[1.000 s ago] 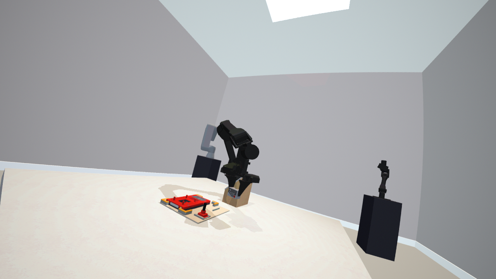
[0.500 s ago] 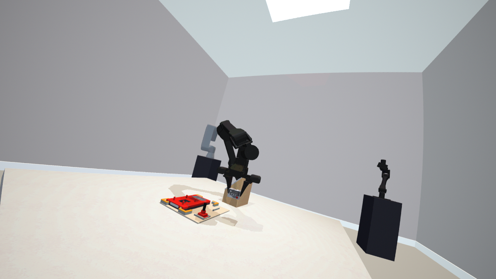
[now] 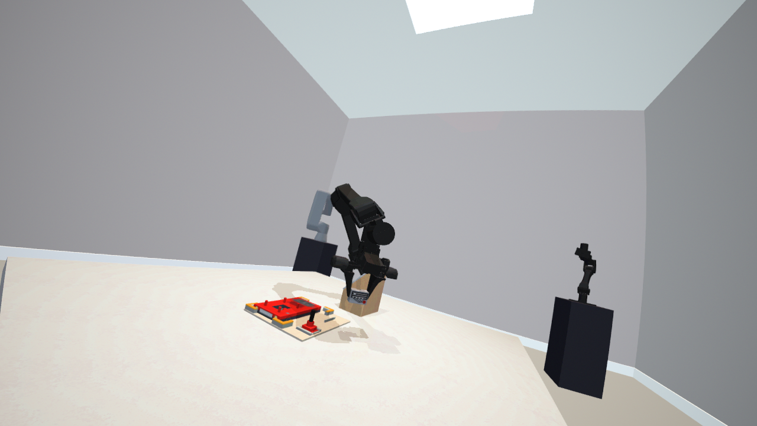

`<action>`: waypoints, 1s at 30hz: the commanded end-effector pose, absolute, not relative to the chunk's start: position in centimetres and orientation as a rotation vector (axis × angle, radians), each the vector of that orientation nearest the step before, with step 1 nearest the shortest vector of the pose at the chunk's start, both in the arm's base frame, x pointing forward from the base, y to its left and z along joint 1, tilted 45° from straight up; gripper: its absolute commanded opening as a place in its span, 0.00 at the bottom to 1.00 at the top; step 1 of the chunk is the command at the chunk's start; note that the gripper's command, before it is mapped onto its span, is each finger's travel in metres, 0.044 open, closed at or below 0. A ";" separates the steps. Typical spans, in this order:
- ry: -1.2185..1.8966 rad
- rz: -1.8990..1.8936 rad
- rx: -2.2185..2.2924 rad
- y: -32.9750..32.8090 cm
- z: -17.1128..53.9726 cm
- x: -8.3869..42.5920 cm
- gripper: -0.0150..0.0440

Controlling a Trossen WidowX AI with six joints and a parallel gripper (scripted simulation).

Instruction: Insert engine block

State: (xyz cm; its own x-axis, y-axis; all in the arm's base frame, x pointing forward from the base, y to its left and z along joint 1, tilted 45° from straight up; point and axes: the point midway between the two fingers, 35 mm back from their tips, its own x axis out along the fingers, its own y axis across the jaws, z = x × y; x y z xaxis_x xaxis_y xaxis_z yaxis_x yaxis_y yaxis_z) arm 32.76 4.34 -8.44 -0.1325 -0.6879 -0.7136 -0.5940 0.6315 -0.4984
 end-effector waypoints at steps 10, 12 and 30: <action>1.882 0.316 -1.350 4.2 -8.6 32.8 0.25; 1.887 0.385 -1.396 4.1 -8.6 32.8 0.25; 1.890 0.576 -1.520 2.5 -10.3 32.4 0.25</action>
State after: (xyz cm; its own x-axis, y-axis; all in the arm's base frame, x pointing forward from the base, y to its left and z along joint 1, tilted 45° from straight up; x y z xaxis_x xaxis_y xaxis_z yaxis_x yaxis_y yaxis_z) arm 32.53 3.01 -9.89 -0.1297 -0.6878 -0.7142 -0.9682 0.2433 -0.0585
